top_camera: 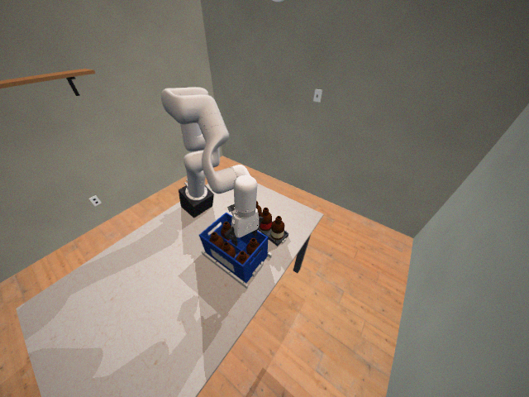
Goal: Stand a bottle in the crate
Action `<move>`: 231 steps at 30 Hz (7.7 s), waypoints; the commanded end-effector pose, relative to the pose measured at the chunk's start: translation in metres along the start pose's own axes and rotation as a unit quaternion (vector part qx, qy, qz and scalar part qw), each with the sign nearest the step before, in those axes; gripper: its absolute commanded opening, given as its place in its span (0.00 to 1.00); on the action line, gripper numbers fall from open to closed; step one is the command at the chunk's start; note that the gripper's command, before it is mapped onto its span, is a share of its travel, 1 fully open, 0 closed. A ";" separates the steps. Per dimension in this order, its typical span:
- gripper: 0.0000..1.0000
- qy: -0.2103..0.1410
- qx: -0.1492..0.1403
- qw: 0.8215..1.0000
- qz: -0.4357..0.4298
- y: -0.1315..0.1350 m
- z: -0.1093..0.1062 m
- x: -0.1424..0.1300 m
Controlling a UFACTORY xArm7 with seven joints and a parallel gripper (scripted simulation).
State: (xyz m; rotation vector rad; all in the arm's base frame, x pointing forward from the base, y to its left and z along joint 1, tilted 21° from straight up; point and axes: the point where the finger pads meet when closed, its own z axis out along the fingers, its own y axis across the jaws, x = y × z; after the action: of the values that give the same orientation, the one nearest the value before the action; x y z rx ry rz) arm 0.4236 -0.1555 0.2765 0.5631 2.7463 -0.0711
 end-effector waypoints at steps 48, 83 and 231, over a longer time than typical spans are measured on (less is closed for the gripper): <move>0.00 -0.002 -0.036 0.974 0.225 -0.052 0.022 0.079; 0.65 0.002 -0.038 0.955 0.295 0.228 0.003 0.163; 0.65 0.000 -0.036 0.955 0.296 0.233 0.053 0.159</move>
State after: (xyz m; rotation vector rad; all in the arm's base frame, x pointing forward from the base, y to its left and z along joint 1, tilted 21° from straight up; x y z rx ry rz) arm 0.3927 0.1113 0.1768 1.3294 2.4516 0.1693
